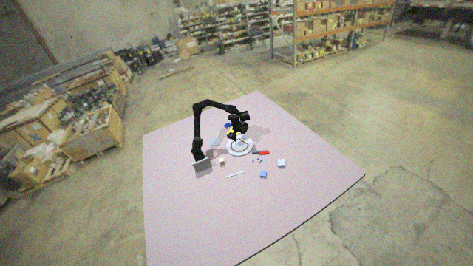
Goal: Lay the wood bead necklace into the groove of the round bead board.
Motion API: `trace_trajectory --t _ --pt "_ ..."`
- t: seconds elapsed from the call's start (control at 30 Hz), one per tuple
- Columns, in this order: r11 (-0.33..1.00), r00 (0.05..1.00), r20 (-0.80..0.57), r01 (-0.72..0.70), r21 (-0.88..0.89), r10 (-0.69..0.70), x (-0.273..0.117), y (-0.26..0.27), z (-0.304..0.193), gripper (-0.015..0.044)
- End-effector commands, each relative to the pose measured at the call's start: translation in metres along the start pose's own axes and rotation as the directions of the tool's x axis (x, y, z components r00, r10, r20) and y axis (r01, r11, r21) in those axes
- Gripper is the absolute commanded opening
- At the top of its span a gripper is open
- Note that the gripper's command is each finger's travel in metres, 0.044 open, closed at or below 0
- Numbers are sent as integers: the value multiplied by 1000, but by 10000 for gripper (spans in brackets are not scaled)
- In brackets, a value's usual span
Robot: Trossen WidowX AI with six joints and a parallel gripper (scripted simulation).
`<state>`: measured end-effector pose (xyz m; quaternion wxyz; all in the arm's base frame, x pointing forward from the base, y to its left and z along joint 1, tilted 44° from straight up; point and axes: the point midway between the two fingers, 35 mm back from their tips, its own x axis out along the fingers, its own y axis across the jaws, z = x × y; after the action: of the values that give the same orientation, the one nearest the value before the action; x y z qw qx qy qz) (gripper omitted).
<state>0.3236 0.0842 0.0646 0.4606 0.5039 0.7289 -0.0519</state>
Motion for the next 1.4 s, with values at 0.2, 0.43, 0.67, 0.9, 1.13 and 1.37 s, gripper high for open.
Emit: trace_trajectory --t 0.2,0.43,0.67,0.9,1.13,1.37 --pt "952 1000 8 1 305 -4 -19 -8 53 204" --pt "858 1000 5 -1 513 -3 -32 -22 92 120" --pt "858 1000 5 -1 513 -2 -21 -22 92 120" --pt "862 1000 13 -7 506 1 -21 -20 93 120" --pt "861 1000 10 -5 508 0 -11 -21 92 120" --pt "860 1000 7 -3 511 -1 1 -21 92 120"
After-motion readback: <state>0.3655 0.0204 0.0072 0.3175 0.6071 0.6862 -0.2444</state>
